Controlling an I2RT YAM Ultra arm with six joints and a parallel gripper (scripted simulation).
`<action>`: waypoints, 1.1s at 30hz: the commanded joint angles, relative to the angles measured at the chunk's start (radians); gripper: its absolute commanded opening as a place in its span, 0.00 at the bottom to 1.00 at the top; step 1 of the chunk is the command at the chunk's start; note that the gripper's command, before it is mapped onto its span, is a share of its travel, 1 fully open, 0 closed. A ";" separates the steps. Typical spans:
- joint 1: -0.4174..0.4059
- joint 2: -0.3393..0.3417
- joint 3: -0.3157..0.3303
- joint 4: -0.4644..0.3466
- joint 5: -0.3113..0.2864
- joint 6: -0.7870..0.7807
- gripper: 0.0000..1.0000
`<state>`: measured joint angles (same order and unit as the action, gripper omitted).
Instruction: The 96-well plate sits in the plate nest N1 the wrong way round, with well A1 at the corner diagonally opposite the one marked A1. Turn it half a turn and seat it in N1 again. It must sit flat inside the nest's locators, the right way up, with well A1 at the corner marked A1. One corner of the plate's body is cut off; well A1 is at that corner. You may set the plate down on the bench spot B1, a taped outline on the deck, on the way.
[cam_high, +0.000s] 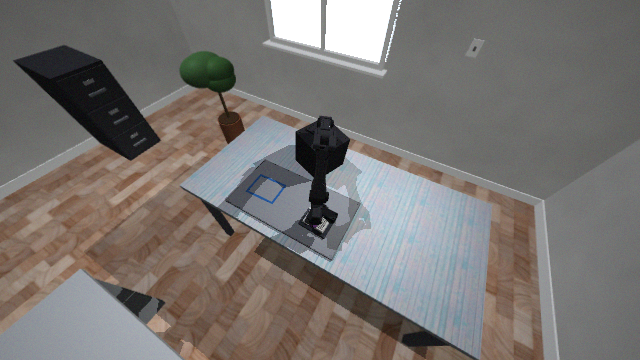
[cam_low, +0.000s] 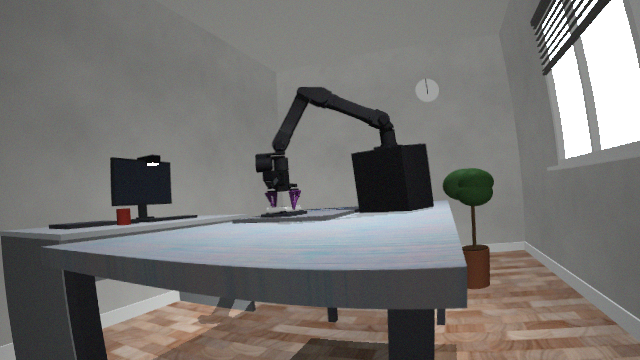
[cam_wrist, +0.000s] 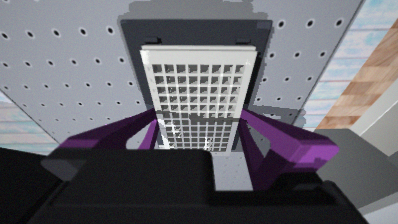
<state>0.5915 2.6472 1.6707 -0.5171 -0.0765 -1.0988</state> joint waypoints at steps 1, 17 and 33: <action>0.000 -0.009 0.002 0.006 -0.001 0.001 0.00; 0.000 -0.004 0.001 0.013 -0.001 0.001 0.00; 0.001 0.002 0.001 0.018 -0.001 0.002 0.00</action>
<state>0.5926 2.6587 1.6688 -0.5041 -0.0765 -1.0977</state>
